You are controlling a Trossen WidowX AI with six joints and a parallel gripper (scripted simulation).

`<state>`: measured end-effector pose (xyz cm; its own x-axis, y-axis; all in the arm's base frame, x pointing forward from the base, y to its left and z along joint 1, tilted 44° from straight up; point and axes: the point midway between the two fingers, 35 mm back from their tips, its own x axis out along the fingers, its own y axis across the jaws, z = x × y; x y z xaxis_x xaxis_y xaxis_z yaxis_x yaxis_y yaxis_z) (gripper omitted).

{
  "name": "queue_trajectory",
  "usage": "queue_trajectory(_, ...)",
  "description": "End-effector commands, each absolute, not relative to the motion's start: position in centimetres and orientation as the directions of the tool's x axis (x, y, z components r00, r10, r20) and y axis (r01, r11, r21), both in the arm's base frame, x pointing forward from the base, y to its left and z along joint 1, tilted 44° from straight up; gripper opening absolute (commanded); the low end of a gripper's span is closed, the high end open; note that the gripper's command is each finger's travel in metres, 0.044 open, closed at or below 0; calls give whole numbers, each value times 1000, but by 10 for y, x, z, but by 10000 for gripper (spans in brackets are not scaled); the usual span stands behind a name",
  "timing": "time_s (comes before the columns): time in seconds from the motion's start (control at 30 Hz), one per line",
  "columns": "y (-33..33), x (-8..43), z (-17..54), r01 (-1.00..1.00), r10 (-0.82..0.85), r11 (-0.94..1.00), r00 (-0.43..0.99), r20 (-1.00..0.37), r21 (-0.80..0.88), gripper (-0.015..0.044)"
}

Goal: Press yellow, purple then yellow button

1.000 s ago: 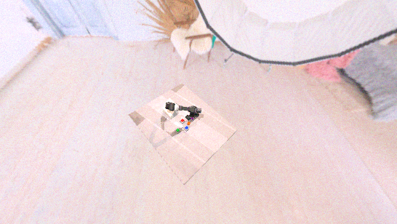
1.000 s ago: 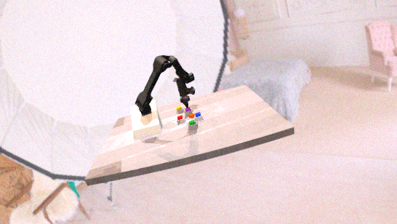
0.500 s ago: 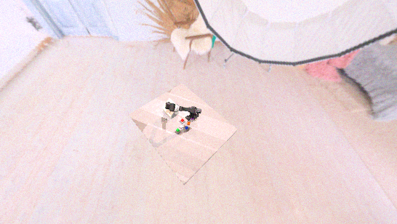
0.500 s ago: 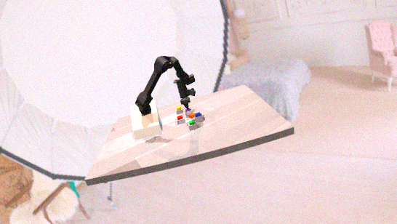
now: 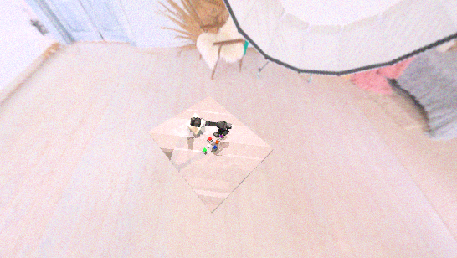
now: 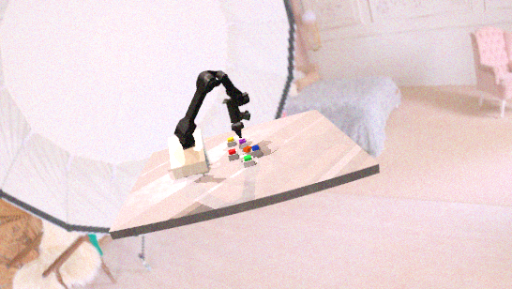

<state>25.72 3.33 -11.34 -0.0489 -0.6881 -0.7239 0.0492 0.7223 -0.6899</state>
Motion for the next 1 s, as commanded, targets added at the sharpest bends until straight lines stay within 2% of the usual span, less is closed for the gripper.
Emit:
queue_trajectory(0.0, 41, 260, -105, 59, -682, 728, -41, -730, -683, 20)
queue_trajectory(0.17, 82, 263, -63, 58, -680, 730, -41, -732, -681, 20)
queue_trajectory(0.3, 84, 263, -61, 58, -680, 729, -41, -732, -682, 20)
queue_trajectory(0.57, 146, 206, -113, 57, -675, 734, -42, -737, -676, 20)
queue_trajectory(0.8, 145, 205, -117, 57, -675, 734, -42, -736, -677, 20)
queue_trajectory(0.97, 105, 202, -160, 58, -677, 733, -42, -735, -678, 20)
